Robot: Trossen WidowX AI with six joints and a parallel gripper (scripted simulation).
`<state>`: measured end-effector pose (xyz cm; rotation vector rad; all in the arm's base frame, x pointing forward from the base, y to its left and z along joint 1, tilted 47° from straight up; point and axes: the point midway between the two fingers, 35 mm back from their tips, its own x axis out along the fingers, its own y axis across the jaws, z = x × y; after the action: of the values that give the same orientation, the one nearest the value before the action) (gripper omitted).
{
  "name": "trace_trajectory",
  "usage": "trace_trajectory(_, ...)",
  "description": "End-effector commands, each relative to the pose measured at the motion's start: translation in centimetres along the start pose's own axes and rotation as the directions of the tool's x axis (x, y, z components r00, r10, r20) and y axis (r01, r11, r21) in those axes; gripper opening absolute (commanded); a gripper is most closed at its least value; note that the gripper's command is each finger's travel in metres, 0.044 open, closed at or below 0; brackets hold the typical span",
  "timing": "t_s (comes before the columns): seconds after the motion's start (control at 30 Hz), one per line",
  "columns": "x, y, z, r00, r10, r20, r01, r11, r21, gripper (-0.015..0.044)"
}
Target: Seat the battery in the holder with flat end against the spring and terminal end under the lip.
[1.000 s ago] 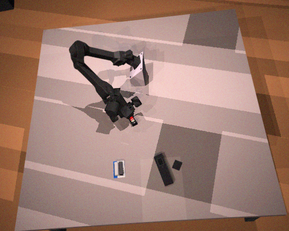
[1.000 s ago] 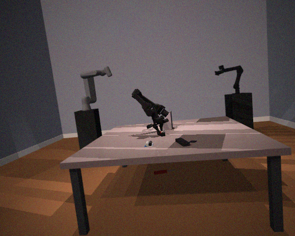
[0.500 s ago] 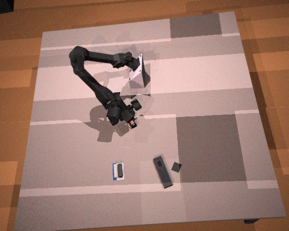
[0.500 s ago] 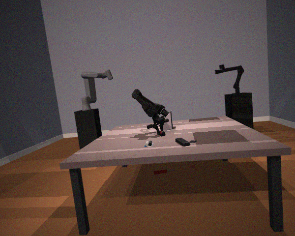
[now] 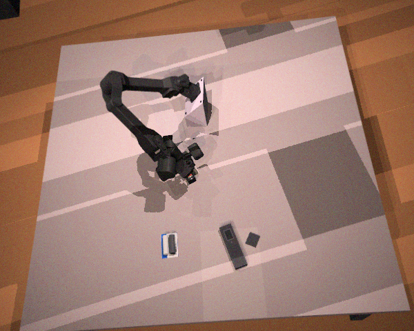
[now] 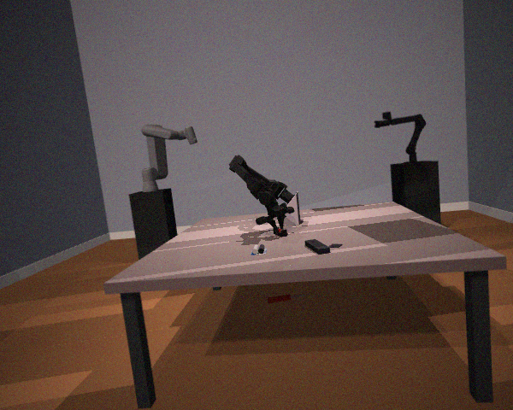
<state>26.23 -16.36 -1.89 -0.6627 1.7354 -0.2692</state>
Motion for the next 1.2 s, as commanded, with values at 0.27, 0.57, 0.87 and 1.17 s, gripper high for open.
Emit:
trace_trajectory(0.27, 0.2, -0.1, -0.2, 0.997, 0.002, -0.073, -0.002, 1.000, 0.003, 0.0062)
trace_trajectory(0.57, 0.2, -0.2, 0.2, 0.997, 0.005, -0.083, -0.005, 1.000, 0.004, 0.0062)
trace_trajectory(0.87, 0.2, -0.2, 1.0, 0.996, 0.009, -0.084, -0.008, 1.000, 0.005, 0.0062)
trace_trajectory(1.17, 0.3, -0.2, 1.4, 0.996, 0.010, -0.084, -0.010, 1.000, 0.005, 0.0062)
